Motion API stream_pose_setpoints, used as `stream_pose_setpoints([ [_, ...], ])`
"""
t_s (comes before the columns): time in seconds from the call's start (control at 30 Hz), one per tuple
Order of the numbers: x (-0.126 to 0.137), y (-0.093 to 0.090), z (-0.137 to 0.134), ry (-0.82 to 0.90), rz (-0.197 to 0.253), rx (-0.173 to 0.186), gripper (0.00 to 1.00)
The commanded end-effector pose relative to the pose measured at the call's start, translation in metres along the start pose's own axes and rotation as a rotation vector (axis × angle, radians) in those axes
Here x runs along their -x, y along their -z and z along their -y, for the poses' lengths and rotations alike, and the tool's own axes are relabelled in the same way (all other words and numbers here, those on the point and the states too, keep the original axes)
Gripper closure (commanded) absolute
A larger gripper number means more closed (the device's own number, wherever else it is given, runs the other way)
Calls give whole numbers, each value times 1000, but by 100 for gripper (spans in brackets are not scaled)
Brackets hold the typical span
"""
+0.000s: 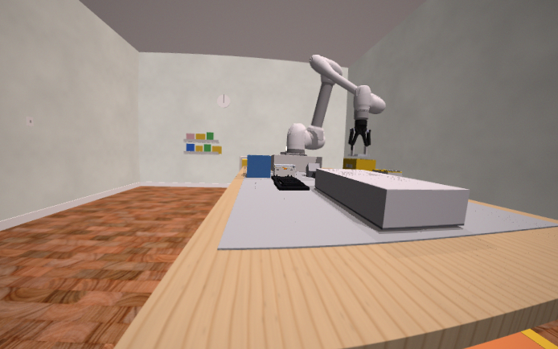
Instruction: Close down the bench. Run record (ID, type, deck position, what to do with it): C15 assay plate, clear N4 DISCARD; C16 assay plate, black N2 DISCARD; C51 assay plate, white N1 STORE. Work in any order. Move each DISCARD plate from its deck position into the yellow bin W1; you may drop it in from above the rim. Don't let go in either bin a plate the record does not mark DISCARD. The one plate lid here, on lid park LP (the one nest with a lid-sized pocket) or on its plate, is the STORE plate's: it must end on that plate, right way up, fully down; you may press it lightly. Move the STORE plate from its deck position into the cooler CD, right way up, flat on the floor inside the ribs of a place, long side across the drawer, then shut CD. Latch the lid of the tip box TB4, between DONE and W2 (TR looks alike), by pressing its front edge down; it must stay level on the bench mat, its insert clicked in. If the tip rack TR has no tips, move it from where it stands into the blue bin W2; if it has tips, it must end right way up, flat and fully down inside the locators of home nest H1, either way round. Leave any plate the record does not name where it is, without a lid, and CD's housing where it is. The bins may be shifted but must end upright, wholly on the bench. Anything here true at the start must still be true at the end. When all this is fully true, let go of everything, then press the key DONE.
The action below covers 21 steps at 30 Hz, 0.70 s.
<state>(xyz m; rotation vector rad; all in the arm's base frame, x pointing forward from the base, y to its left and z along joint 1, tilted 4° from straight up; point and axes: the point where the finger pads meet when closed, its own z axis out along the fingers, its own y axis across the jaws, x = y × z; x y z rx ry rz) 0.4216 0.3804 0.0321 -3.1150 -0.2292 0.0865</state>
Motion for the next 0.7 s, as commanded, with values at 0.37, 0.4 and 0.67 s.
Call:
stream_pose_setpoints([
  [0.37, 1, 0, 3, 0, 3, 0, 34],
  [0.4, 1, 0, 3, 0, 3, 0, 34],
  [0.67, 1, 0, 3, 0, 3, 0, 34],
])
